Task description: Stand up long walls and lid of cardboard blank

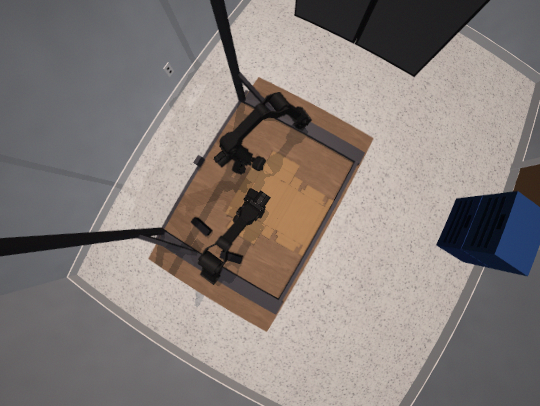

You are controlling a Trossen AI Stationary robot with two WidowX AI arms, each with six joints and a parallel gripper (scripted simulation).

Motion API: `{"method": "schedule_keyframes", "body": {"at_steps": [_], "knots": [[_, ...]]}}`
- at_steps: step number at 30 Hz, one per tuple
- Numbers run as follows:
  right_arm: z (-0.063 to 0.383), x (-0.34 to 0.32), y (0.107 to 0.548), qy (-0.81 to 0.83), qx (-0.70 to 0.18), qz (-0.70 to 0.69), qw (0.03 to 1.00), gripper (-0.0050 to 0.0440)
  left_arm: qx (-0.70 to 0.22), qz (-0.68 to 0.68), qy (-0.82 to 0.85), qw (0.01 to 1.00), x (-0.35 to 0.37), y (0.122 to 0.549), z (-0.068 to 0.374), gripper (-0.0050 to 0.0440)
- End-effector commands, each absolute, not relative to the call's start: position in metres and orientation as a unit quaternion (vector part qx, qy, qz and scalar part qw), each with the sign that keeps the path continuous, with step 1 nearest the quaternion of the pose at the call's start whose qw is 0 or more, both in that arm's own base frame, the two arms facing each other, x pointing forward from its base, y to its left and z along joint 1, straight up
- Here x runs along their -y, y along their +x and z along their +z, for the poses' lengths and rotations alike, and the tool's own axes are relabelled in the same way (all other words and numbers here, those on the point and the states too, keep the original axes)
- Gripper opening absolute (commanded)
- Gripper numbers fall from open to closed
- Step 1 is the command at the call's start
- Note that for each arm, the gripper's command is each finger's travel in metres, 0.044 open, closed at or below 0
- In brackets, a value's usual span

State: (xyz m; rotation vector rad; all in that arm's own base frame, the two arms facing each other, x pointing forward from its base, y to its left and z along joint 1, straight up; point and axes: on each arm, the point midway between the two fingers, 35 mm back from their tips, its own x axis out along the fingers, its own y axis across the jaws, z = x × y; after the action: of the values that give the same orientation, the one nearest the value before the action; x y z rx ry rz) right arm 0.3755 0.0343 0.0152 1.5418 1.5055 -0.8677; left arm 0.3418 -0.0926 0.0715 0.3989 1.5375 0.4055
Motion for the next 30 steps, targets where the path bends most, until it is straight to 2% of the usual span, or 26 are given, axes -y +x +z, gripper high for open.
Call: {"method": "schedule_keyframes", "body": {"at_steps": [1,19,30], "knots": [[-0.015,-0.030,0.351,0.588,-0.607,-0.378,0.379,0.0196,-0.684,0.147,0.147,0.699,0.094,0.343,0.081,0.0396],[-0.001,-0.029,0.375,0.597,-0.599,-0.356,0.398,0.0196,-0.684,0.142,0.143,0.701,0.096,0.346,0.065,0.0396],[-0.019,-0.040,0.346,0.584,-0.614,-0.375,0.376,0.0196,-0.684,0.142,0.144,0.701,0.080,0.343,0.066,0.0396]]}}
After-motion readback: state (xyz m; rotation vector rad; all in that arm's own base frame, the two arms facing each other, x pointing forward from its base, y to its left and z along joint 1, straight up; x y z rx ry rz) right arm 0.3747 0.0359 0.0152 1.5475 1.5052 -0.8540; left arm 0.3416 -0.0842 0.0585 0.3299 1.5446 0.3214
